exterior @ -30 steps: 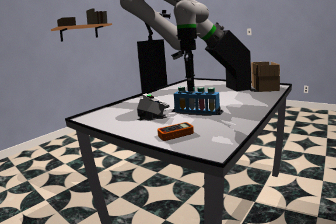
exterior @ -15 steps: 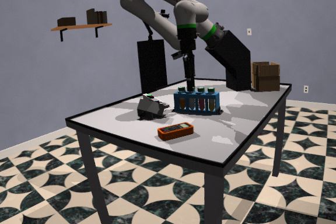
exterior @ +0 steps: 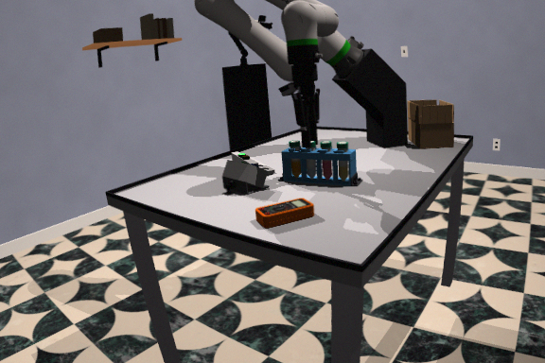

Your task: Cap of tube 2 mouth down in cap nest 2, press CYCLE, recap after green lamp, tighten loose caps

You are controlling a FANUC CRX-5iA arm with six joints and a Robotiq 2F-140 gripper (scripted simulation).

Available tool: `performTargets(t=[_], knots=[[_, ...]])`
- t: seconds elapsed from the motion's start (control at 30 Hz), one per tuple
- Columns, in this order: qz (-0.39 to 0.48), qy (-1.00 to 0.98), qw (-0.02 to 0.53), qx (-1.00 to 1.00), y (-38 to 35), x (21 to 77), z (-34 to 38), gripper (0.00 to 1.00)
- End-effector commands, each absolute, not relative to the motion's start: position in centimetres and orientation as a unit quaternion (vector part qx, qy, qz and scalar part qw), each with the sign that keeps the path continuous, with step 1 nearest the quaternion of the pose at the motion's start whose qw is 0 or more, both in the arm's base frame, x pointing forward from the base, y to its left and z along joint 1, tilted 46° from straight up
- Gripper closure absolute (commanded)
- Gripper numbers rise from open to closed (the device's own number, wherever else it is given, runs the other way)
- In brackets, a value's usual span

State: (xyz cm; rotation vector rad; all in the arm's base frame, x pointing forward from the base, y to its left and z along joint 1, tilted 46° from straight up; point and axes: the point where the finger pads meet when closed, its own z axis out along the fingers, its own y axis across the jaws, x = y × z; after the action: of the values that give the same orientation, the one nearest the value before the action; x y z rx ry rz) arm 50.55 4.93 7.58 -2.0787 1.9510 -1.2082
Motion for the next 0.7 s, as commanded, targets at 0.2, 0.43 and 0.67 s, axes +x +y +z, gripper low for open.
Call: performTargets(t=[0.2, 0.43, 0.67], knots=[[-0.39, 0.668, 0.047, -0.632, 4.99, 50.58, 7.6, 0.59], [-0.39, 0.668, 0.047, -0.632, 4.99, 50.58, 7.6, 0.59], [-0.39, 0.668, 0.047, -0.632, 5.26, 50.25, 8.01, 0.59]])
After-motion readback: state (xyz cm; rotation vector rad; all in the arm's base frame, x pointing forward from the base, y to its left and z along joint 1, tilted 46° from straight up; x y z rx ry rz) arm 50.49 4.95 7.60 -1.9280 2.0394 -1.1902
